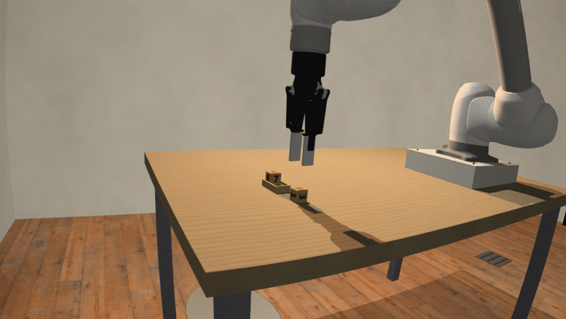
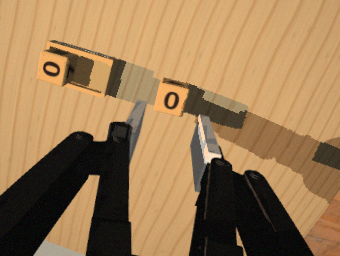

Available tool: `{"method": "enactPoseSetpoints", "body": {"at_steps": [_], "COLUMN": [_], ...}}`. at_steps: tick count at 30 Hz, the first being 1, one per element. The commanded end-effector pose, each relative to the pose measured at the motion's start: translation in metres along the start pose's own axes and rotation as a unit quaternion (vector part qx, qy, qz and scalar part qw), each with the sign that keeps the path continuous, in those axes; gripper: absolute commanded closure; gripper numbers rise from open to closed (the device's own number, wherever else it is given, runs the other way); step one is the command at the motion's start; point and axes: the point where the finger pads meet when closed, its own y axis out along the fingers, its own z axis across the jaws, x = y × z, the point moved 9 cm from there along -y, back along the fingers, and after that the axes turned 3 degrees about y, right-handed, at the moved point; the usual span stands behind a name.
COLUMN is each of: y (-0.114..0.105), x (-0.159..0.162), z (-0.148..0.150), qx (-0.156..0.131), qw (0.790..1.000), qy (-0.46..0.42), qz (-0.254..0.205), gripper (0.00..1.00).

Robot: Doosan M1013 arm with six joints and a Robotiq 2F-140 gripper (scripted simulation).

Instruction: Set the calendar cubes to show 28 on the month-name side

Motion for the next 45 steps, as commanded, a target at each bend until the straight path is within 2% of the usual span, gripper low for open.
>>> {"method": "enactPoseSetpoints", "body": {"at_steps": [1, 30, 45], "y": [0.005, 0.043, 0.05], "x": [-0.002, -0.002, -0.002], "z": [-0.001, -0.001, -0.001], "qx": [0.002, 0.002, 0.002], "qw": [1.0, 1.0, 1.0], "qy": [-0.001, -0.001, -0.001], "qz": [0.001, 0.001, 0.001], "gripper": [0.65, 0.65, 0.65]}}
